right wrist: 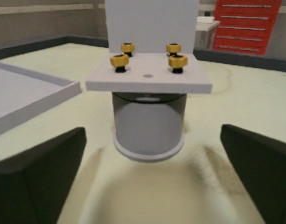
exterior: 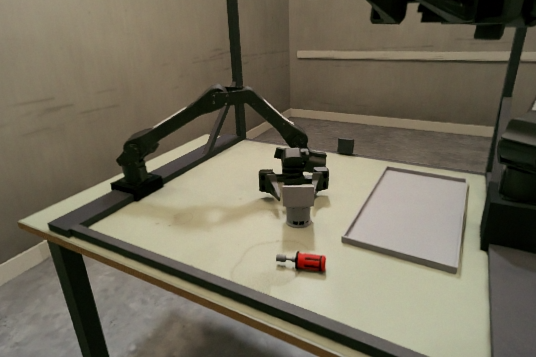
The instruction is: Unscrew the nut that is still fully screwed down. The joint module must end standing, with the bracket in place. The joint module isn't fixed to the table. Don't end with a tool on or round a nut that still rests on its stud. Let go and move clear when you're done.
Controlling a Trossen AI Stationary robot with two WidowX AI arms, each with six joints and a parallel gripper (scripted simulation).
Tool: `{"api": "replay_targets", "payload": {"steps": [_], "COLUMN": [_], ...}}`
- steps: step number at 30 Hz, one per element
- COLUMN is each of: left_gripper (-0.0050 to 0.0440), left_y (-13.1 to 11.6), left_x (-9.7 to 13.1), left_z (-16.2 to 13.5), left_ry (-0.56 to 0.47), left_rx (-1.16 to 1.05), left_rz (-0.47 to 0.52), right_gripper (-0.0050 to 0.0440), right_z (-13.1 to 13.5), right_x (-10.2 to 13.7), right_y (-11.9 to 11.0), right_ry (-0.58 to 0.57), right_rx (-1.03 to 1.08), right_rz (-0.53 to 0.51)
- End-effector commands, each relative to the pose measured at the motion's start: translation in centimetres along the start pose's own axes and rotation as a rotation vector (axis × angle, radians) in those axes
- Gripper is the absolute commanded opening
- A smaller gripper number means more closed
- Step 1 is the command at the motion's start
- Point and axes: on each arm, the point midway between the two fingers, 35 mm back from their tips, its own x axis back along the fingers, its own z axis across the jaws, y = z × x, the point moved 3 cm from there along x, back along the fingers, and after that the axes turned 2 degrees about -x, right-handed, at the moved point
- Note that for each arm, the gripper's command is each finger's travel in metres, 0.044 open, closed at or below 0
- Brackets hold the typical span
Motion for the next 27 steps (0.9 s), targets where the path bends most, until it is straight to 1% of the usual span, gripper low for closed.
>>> {"api": "replay_targets", "payload": {"steps": [1, 11, 12, 15, 16, 27], "left_gripper": [0.0300, 0.0300, 0.0300, 0.0300, 0.0300, 0.0300], "left_y": [1.12, 1.12, 1.12, 1.12, 1.12, 1.12], "left_x": [0.28, 0.28, 0.28, 0.28, 0.28, 0.28], "left_z": [-0.07, -0.07, -0.07, -0.07, -0.07, -0.07], "left_ry": [-0.002, -0.002, -0.002, -0.002, -0.002, -0.002], "left_rx": [0.000, 0.000, 0.000, 0.000, 0.000, 0.000], "left_rz": [-0.029, -0.029, -0.029, -0.029, -0.029, -0.029], "right_gripper": [0.0400, 0.0400, 0.0400, 0.0400, 0.0400, 0.0400], "right_z": [0.54, 0.52, 0.49, 0.49, 0.52, 0.55], "right_x": [0.42, 1.17, 1.11, 1.11, 1.14, 1.28], "right_y": [0.76, 0.74, 1.37, 1.37, 0.74, 0.57], "right_ry": [-0.003, -0.003, -0.004, -0.004, -0.003, 0.003], "right_rx": [-0.031, -0.031, -0.038, -0.038, -0.031, -0.032], "right_rz": [-0.002, -0.001, -0.002, -0.002, -0.002, -0.001]}}
